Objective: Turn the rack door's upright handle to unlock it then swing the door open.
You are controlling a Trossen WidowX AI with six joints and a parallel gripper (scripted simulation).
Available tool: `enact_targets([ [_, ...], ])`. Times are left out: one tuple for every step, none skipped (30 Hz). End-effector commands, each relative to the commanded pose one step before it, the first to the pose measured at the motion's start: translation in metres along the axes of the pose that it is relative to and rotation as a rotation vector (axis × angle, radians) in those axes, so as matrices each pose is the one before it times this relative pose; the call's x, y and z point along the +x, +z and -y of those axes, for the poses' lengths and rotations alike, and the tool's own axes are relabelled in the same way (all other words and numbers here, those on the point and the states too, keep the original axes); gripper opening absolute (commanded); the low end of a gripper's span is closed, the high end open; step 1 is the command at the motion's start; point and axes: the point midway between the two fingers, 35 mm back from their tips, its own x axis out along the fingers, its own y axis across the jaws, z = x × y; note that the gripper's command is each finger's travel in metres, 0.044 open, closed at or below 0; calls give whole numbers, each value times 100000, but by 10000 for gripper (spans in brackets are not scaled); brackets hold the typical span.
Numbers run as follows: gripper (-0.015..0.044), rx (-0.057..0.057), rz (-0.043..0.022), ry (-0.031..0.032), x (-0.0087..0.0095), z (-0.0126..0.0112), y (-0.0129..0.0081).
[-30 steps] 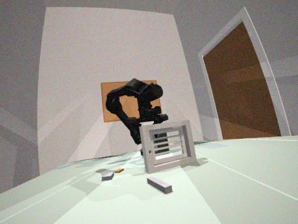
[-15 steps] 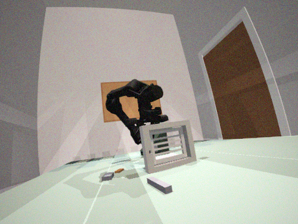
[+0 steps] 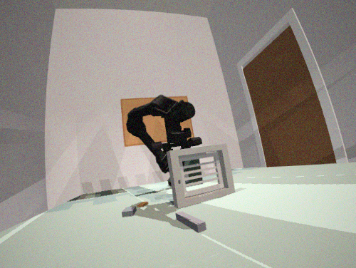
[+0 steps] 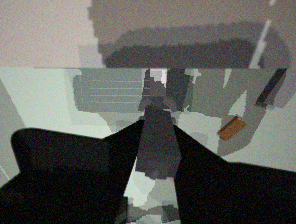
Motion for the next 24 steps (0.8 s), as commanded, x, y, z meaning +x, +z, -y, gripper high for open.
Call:
enact_targets([
  [17,17005,-58,-546,110,-4,20],
  [17,4928,0,0,0,0,0],
  [17,4928,0,0,0,0,0],
  [17,4926,0,0,0,0,0],
  [17,4928,0,0,0,0,0],
  [17,4928,0,0,0,0,0],
  [17,4928,0,0,0,0,0],
  [17,4928,0,0,0,0,0],
  [17,4928,0,0,0,0,0],
  [17,4928,0,0,0,0,0],
  [17,4928,0,0,0,0,0],
  [17,4928,0,-1,0,0,0],
  [17,4928,0,-1,0,0,0],
  [17,4926,0,-1,0,0,0],
  [17,4928,0,-1,0,0,0],
  [17,4928,0,-1,0,0,0],
  [17,4928,0,-1,0,0,0],
  [17,4928,0,-1,0,0,0],
  [17,4928,0,-1,0,0,0],
  [17,4928,0,-1,0,0,0],
  [17,4928,0,-1,0,0,0],
  [17,4928,0,-1,0,0,0],
  [17,4928,0,-1,0,0,0],
  [17,4926,0,-1,0,0,0],
])
